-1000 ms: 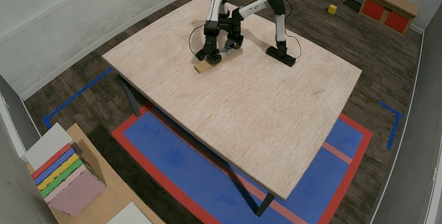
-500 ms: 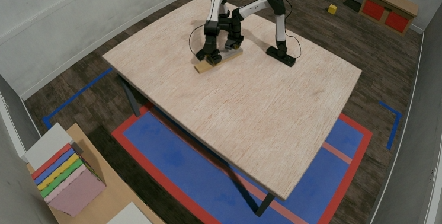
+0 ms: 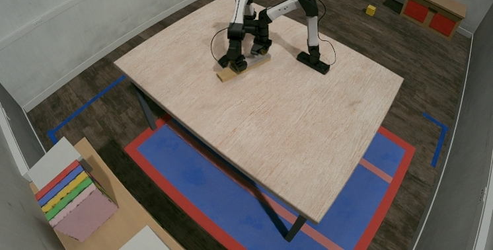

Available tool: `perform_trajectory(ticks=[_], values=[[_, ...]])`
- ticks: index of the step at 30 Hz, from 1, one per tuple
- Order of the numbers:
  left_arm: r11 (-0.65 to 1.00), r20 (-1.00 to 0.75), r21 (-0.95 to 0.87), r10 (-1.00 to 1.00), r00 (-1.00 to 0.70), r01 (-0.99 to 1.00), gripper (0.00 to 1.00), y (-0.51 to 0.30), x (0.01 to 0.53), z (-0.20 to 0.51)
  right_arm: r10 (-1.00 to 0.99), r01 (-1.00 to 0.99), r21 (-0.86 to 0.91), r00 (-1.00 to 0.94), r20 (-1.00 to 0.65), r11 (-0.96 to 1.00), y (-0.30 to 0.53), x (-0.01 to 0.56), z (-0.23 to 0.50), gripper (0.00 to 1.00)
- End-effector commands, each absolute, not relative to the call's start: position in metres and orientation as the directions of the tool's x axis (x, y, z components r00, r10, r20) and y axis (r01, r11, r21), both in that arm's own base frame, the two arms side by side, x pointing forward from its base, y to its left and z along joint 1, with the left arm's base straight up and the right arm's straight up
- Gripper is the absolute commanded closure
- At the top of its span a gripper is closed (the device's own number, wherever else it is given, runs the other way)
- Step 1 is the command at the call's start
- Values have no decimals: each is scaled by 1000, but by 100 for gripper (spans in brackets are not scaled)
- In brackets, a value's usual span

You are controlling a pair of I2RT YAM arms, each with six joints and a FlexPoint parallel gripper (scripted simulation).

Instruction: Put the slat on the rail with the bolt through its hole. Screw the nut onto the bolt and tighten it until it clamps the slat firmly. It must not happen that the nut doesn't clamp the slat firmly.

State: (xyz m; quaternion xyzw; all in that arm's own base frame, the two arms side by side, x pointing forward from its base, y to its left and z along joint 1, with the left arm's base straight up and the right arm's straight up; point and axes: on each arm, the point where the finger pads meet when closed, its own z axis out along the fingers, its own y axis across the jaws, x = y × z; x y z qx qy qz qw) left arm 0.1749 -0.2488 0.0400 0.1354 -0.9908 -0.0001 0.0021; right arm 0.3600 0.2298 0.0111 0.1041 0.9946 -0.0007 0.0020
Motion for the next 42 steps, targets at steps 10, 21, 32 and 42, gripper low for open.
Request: perform_trajectory(ticks=[10, 21, 32, 42], values=[[971, -8, -23, -239, -971, -239, 89, -253, 179, 43, 209, 209, 16, -978, -19, 978, 233, 363, 18, 33], [981, -17, -17, 193, -981, 193, 89, -254, 180, 42, 209, 209, 16, -978, -19, 978, 233, 363, 18, 33], [851, -13, -6, 526, -851, 526, 89, -254, 179, 42, 209, 209, 16, -978, -19, 978, 233, 363, 18, 33], [643, -12, -2, 766, -643, 766, 89, -254, 179, 42, 209, 209, 16, -978, -19, 978, 233, 363, 18, 33]])
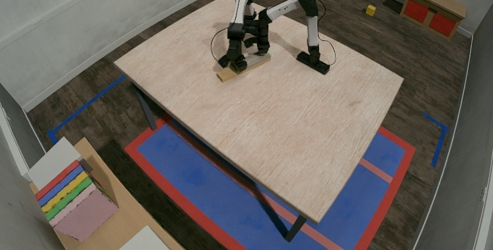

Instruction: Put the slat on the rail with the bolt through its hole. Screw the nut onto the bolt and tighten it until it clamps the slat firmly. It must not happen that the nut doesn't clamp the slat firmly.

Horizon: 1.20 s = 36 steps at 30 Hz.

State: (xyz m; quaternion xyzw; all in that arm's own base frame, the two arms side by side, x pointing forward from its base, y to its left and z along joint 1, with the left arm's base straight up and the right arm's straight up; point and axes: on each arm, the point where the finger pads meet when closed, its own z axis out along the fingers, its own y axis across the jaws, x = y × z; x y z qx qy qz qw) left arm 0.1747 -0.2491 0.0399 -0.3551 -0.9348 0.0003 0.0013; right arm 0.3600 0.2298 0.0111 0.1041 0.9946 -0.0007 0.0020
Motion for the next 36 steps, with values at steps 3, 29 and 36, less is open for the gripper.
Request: perform_trajectory(ticks=[3, 29, 36], values=[[546, -11, 0, 837, -546, 837, 89, -254, 179, 41, 209, 209, 16, -978, -19, 978, 233, 363, 18, 33], [-371, -6, 7, 929, 371, 929, 89, -255, 180, 41, 209, 209, 16, -978, -19, 978, 233, 363, 18, 33], [-547, -3, 7, 837, 547, 837, 89, -255, 179, 41, 209, 209, 16, -978, -19, 978, 233, 363, 18, 33]])
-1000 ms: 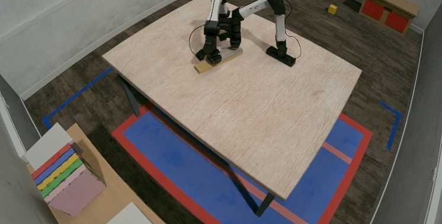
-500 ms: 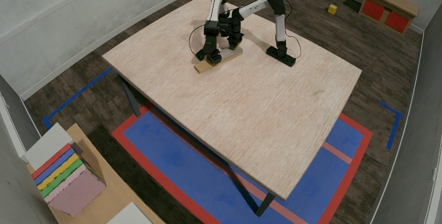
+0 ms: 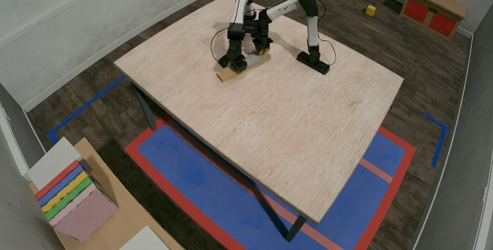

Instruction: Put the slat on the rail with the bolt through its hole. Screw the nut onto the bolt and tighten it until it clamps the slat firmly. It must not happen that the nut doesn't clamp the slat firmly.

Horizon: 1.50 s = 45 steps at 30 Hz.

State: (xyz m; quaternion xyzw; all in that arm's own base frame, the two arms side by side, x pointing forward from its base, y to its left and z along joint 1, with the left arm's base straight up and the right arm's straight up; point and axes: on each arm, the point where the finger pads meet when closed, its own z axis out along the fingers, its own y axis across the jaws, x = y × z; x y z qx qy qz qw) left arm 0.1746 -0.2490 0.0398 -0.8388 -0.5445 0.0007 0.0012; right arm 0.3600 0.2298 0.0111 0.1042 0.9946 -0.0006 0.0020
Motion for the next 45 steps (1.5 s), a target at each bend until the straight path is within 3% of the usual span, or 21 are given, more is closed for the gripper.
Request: perform_trajectory(ticks=[1, 11, 21, 45], values=[[-580, -3, 6, 814, 580, 814, 89, -254, 179, 41, 209, 209, 16, -978, -19, 978, 233, 363, 18, 33], [-851, 0, 2, 525, 851, 525, 89, -254, 179, 41, 209, 209, 16, -978, -19, 978, 233, 363, 18, 33], [-966, 0, 0, 257, 966, 257, 89, -253, 179, 41, 209, 209, 16, -978, -19, 978, 233, 363, 18, 33], [-966, 4, 10, 259, 966, 259, 89, -252, 178, 43, 209, 209, 16, -978, -19, 978, 233, 363, 18, 33]])
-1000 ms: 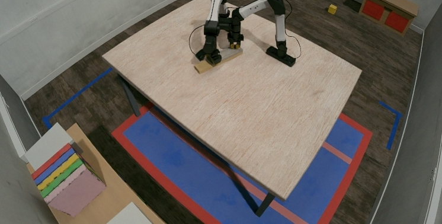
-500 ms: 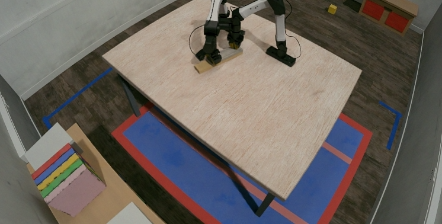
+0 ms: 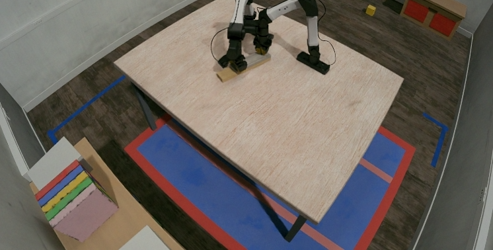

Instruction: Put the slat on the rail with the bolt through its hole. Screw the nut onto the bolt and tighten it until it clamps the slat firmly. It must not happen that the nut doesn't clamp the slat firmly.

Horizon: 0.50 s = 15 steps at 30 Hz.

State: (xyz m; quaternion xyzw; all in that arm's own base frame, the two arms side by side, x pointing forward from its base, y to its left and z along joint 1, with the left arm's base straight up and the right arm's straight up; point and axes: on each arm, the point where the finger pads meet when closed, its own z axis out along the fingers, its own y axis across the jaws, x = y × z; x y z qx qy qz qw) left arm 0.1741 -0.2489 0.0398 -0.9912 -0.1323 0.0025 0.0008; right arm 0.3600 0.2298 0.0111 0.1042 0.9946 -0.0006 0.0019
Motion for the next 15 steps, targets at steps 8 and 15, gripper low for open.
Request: perform_trajectory(ticks=[8, 15], values=[[-966, 4, 10, 259, 966, 259, 89, -252, 178, 43, 209, 209, 16, -978, -19, 978, 233, 363, 18, 33], [-964, 2, 13, 264, 964, 264, 64, -251, 177, 43, 209, 209, 16, -978, -19, 978, 233, 363, 18, 33]])
